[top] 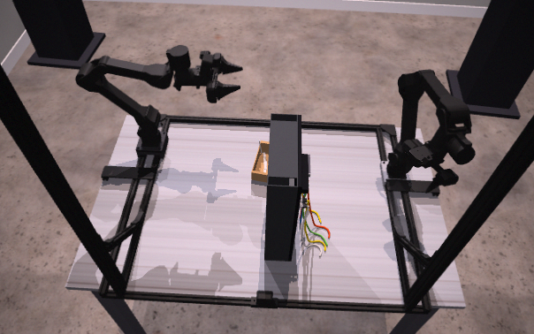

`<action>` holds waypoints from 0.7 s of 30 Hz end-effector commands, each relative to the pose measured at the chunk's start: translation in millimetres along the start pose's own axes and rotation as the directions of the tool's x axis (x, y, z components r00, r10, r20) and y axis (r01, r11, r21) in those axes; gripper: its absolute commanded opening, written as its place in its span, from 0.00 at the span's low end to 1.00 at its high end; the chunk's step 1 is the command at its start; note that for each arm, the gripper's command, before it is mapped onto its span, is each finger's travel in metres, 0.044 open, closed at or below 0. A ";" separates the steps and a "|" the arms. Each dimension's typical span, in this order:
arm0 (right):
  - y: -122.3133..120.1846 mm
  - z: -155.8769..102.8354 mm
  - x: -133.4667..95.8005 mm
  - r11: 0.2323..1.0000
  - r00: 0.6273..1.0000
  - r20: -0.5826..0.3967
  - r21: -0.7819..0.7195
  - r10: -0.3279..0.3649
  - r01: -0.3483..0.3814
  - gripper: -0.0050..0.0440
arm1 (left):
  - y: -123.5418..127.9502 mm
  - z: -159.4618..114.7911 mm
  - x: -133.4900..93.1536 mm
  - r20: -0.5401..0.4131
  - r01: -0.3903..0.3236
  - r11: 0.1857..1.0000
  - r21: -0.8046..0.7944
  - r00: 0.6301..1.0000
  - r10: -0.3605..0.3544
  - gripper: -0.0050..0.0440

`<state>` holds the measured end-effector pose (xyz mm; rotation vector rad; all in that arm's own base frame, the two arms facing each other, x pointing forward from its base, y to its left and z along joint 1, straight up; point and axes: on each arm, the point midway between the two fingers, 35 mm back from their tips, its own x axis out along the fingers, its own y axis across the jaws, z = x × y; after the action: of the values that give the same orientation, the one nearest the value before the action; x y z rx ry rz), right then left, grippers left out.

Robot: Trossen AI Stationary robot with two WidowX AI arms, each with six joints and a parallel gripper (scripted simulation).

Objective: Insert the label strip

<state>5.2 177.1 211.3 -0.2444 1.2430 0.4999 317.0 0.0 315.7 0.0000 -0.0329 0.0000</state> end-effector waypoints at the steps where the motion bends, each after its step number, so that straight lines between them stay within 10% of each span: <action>1: 0.9 1.2 -3.0 1.000 1.000 0.004 0.004 0.013 -0.013 1.00 | 0.0 7.2 -1.0 0.017 0.000 1.000 0.000 1.000 0.000 1.00; 17: 0.9 1.2 -3.0 1.000 1.000 0.004 0.004 0.013 -0.013 1.00 | 0.0 7.2 -1.0 0.017 0.000 1.000 0.000 1.000 0.000 1.00; 21: 0.8 1.4 -2.9 1.000 1.000 0.003 0.005 0.013 -0.013 1.00 | 0.0 7.1 -0.5 0.015 0.000 1.000 0.000 1.000 0.000 0.80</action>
<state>5.2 177.1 211.3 -0.2444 1.2430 0.4999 317.0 0.0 315.7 0.0000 -0.0329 0.0000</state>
